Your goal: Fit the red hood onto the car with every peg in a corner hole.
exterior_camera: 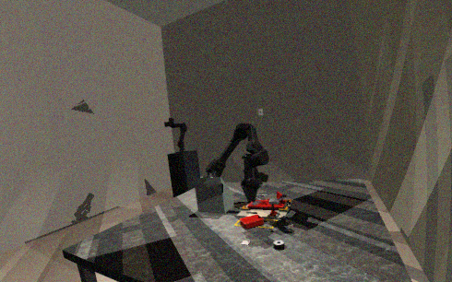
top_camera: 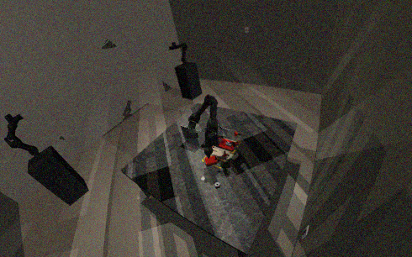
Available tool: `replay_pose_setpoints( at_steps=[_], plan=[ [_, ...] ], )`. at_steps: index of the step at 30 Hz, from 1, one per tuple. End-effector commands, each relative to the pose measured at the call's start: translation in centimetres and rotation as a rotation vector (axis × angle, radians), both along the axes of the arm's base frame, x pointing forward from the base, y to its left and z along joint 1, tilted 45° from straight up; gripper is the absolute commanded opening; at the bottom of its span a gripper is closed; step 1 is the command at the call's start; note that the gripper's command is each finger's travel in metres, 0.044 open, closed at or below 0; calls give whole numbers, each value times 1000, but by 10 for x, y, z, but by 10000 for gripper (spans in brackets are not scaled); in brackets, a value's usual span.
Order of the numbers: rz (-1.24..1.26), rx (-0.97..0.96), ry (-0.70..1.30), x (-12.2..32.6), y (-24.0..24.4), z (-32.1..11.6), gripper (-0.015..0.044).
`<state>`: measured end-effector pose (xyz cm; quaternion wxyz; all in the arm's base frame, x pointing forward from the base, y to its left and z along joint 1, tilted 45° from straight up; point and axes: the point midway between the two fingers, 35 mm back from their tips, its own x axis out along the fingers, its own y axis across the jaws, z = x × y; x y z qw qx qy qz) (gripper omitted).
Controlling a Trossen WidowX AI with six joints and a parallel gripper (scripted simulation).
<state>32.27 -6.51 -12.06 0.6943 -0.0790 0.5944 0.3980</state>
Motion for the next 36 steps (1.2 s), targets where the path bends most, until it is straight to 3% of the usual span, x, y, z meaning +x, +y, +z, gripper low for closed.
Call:
replay_pose_setpoints(
  at_steps=[1, 36],
  plan=[
    [195, 305, -64, -26, 40, -13, 440],
    [194, 305, -64, -28, 52, -31, 440]
  ],
)
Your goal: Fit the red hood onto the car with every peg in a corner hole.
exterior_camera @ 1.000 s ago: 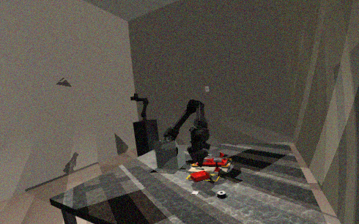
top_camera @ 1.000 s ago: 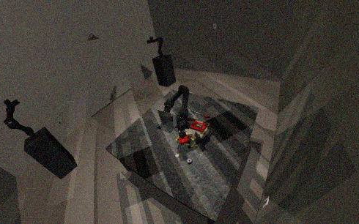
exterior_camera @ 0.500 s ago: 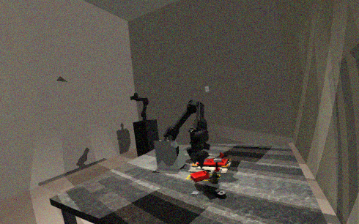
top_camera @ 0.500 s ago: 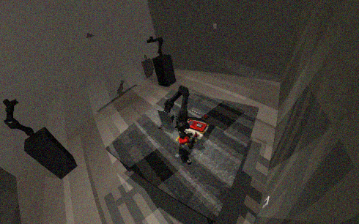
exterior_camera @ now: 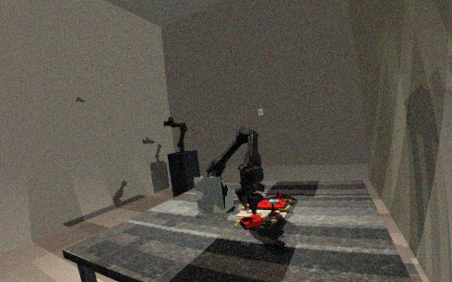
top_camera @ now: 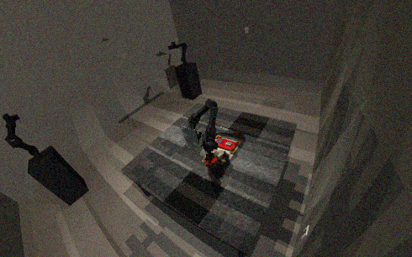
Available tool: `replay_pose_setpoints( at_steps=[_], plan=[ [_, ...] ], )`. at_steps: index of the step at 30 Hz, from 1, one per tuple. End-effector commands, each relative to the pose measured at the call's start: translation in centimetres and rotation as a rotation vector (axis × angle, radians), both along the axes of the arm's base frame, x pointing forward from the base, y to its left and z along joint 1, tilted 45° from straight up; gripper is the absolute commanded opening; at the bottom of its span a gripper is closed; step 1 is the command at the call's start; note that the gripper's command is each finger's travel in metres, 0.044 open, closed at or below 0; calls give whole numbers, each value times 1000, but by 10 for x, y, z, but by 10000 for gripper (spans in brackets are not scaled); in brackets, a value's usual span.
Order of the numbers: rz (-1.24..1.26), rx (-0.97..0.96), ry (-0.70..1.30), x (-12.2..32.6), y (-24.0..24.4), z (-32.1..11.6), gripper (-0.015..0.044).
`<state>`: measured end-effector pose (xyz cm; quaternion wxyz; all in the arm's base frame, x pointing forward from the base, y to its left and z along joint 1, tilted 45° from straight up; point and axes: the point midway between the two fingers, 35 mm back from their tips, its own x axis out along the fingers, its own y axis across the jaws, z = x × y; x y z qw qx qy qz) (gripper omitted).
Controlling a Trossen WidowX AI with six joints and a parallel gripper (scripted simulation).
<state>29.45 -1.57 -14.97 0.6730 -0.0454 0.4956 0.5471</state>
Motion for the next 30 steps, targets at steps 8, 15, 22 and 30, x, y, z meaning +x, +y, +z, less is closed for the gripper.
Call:
replay_pose_setpoints(
  at_steps=[8, 15, 22, 30],
  plan=[
    [-6, 4, 0, 0, 8, -7, 440],
    [-6, 5, 0, 0, 13, -11, 440],
    [-6, 6, 0, -1, 17, -16, 440],
    [-6, 7, 0, -1, 23, -21, 440]
  ],
)
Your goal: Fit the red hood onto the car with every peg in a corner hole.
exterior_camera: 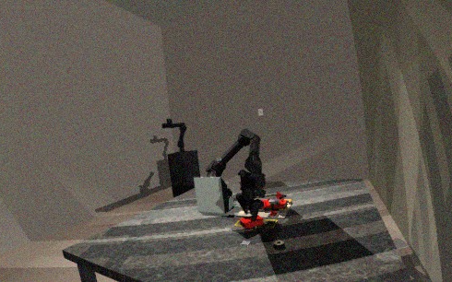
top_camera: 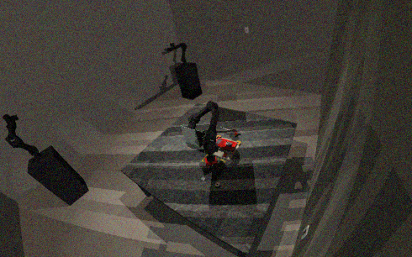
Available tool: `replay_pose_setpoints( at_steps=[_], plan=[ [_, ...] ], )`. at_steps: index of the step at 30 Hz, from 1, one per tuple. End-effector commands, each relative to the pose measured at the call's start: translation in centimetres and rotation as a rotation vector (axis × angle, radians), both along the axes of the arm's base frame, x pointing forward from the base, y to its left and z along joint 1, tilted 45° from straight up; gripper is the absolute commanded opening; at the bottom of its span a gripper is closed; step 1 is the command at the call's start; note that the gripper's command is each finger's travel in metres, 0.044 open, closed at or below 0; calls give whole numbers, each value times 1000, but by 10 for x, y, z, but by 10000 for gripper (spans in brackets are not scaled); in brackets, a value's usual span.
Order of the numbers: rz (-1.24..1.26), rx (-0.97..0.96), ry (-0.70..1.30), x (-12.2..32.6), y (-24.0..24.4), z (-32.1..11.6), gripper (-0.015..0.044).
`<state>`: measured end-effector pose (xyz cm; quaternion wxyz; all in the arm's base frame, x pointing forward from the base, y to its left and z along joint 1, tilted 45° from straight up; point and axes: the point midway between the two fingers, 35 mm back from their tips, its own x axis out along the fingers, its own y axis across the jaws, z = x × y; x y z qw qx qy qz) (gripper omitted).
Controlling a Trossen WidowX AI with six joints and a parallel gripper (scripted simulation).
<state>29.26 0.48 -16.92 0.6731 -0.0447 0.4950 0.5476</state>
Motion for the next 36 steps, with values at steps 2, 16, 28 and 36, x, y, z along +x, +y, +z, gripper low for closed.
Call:
replay_pose_setpoints(
  at_steps=[2, 16, 28, 36],
  plan=[
    [-6, 5, 0, 0, 4, -3, 440],
    [-6, 5, 0, 0, 8, -7, 440],
    [-6, 5, 0, -1, 12, -11, 440],
    [-6, 6, 0, -1, 15, -14, 440]
  ],
)
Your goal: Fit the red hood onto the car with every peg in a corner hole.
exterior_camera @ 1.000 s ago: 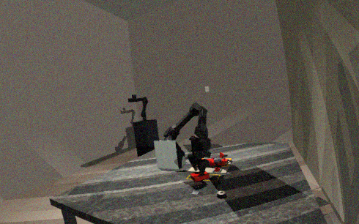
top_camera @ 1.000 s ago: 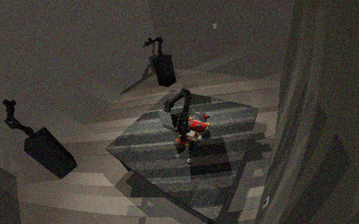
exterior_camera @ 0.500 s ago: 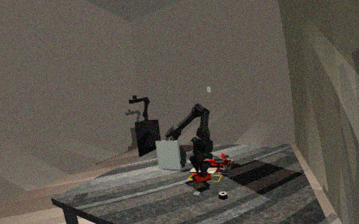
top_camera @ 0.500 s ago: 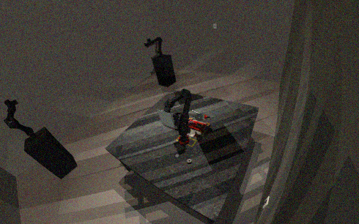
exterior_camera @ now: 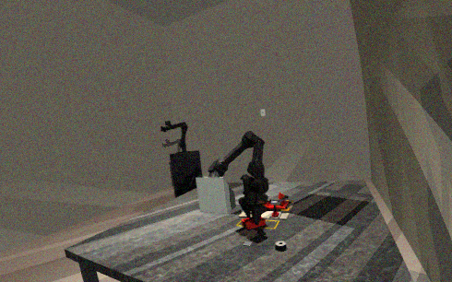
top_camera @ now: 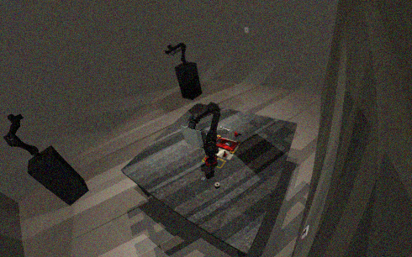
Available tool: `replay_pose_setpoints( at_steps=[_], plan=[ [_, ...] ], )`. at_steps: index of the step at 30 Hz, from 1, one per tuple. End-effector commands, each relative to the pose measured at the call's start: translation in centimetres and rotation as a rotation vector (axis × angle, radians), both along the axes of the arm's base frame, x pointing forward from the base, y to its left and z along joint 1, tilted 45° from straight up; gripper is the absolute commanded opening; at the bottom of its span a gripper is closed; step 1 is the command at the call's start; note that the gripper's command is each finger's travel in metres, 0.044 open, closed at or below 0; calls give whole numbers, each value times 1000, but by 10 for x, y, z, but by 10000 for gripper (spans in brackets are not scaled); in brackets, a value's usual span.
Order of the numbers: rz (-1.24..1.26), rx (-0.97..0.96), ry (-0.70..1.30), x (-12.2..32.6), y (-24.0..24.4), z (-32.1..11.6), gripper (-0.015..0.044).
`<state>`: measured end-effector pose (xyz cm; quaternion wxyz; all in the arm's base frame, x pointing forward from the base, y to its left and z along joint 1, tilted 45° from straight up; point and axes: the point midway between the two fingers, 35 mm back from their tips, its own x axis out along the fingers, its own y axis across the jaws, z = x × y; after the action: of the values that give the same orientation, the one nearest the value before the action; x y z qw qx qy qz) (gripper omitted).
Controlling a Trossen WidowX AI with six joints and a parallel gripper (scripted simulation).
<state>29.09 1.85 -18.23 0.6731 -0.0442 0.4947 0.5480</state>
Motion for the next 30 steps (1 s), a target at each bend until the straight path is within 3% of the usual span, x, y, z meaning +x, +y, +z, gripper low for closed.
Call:
replay_pose_setpoints(
  at_steps=[1, 10, 14, 23, 30],
  plan=[
    [-6, 5, 0, 0, 2, -1, 440],
    [-6, 5, 0, 0, 5, -4, 440],
    [0, 0, 0, -1, 4, -3, 335],
    [0, 0, 0, -1, 4, -3, 275],
    [0, 0, 1, 0, -3, 3, 91]
  ],
)
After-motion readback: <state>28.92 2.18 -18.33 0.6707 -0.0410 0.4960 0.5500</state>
